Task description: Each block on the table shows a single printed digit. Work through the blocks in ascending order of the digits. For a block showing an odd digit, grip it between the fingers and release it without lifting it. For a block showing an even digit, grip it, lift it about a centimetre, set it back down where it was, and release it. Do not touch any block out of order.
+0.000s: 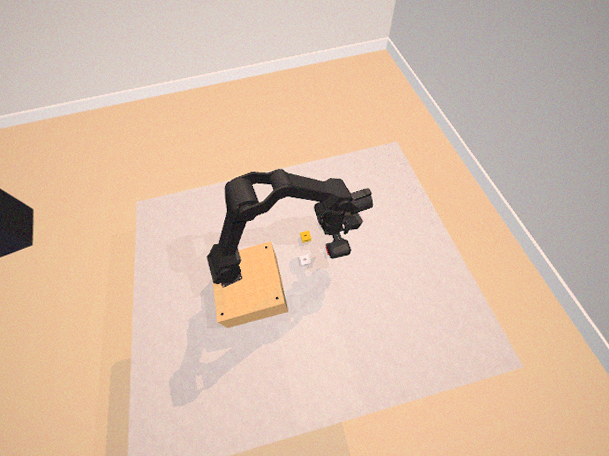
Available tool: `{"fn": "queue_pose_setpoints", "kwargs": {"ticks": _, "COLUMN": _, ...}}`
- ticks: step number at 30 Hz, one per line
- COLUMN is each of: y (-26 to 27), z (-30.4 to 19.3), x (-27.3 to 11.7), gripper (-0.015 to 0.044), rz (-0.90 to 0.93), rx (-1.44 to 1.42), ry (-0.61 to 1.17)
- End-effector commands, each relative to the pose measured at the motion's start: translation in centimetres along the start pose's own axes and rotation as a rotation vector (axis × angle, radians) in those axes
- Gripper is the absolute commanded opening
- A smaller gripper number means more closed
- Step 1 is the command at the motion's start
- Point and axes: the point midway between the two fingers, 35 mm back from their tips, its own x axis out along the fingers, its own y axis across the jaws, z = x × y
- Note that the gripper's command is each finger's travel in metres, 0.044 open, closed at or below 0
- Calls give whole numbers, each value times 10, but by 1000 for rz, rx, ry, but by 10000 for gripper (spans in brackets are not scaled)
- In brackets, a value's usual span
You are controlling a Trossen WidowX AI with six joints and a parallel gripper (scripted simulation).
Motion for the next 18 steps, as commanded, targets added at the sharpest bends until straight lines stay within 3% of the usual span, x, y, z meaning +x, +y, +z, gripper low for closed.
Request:
{"fn": "queue_pose_setpoints", "kwargs": {"ticks": 1, "y": 0, "z": 5, "x": -47, "gripper": 216, "rz": 8, "rx": 6, "ry": -57}}
{"fn": "queue_pose_setpoints", "kwargs": {"ticks": 5, "y": 0, "z": 5, "x": -47, "gripper": 120, "rz": 8, "rx": 6, "ry": -57}}
{"fn": "queue_pose_setpoints", "kwargs": {"ticks": 12, "y": 3, "z": 6, "x": -47, "gripper": 120, "rz": 8, "rx": 4, "ry": -59}}
{"fn": "queue_pose_setpoints", "kwargs": {"ticks": 18, "y": 94, "z": 24, "x": -51, "gripper": 120, "rz": 12, "rx": -8, "ry": -67}}
